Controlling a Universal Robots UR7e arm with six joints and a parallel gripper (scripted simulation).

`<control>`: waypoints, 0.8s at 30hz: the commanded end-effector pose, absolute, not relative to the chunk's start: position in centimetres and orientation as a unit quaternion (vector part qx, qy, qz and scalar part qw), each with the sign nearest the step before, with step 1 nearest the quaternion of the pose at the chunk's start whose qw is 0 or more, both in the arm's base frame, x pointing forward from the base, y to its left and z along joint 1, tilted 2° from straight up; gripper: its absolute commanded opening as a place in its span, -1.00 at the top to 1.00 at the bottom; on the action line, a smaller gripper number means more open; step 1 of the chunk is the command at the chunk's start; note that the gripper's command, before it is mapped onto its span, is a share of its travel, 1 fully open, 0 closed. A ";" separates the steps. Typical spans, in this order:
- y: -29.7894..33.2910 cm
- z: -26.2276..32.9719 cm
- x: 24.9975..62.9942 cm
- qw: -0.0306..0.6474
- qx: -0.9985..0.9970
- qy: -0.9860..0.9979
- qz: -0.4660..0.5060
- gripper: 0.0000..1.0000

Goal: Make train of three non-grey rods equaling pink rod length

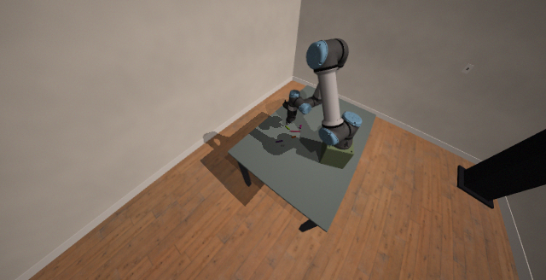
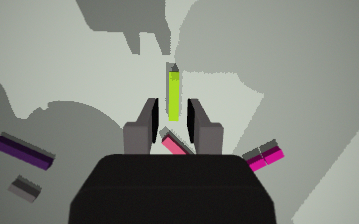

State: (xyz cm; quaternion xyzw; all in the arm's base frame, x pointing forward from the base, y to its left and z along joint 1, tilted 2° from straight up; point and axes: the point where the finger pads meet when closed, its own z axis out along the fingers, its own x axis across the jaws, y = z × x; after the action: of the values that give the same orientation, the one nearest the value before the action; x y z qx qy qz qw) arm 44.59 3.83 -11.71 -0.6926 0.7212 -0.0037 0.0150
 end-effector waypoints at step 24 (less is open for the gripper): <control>3.8 -15.1 44.8 0.015 -0.693 0.721 -0.004 -0.07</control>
State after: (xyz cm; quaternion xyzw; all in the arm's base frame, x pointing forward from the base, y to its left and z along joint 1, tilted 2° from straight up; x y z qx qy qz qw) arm 44.72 3.80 -14.74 -0.6926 0.7212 -0.0035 0.0149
